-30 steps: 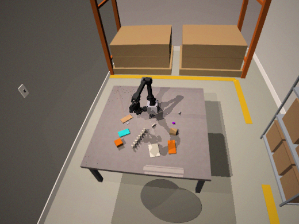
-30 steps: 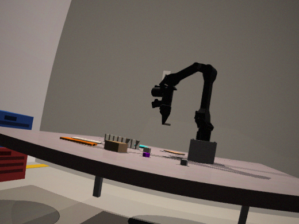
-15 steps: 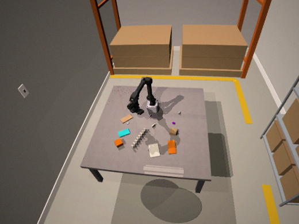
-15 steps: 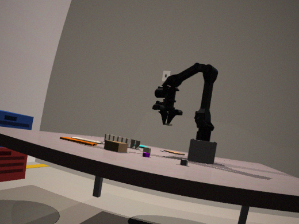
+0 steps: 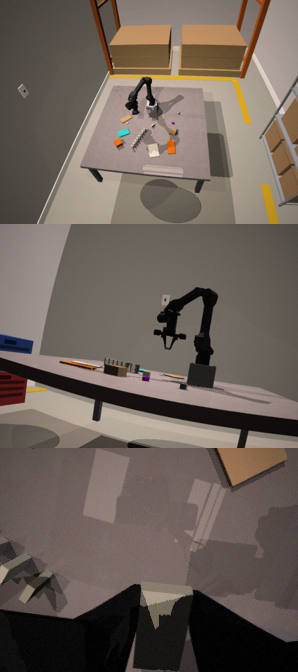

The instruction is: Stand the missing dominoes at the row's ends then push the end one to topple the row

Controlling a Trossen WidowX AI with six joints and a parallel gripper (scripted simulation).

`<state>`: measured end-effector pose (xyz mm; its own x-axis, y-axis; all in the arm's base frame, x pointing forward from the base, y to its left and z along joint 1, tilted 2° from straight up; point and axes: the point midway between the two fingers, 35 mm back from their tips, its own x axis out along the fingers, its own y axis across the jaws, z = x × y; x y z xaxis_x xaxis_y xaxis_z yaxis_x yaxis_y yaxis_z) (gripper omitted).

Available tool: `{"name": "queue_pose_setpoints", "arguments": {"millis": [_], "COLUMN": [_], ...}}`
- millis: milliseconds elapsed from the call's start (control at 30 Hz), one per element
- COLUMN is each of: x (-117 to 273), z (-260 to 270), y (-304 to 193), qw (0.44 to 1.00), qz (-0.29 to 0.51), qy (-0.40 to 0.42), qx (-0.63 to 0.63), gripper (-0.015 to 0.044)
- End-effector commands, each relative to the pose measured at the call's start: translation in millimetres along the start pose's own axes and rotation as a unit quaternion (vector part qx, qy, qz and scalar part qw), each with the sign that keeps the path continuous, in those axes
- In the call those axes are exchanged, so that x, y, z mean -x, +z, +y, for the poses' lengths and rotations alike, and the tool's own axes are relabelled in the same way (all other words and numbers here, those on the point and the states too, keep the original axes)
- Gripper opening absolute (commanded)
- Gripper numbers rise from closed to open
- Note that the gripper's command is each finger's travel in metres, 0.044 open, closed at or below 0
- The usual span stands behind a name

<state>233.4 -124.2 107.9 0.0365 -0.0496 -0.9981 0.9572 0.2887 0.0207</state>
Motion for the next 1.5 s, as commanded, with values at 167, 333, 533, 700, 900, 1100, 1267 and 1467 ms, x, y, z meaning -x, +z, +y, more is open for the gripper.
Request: {"name": "queue_pose_setpoints", "arguments": {"millis": [167,333,533,700,900,1100,1267,1467], "x": [-3,-20,-36,-45,-51,-53,-52,-49], "z": [-2,-10,-20,-27,-32,-34,-32,-26], "y": [-1,-6,-11,-13,-15,-16,-18,-21], "qw": [0.999,0.995,0.980,0.962,0.935,0.904,0.875,0.837], "qz": [-0.001,-0.035,-0.096,-0.161,-0.249,-0.343,-0.420,-0.510], "qy": [-0.009,-0.076,-0.147,-0.193,-0.224,-0.230,-0.216,-0.177], "qx": [-0.032,-0.060,-0.088,-0.104,-0.114,-0.115,-0.109,-0.093], "gripper": [0.0107,0.0107,0.0107,0.0107,0.0107,0.0107,0.0107,0.0107]}}
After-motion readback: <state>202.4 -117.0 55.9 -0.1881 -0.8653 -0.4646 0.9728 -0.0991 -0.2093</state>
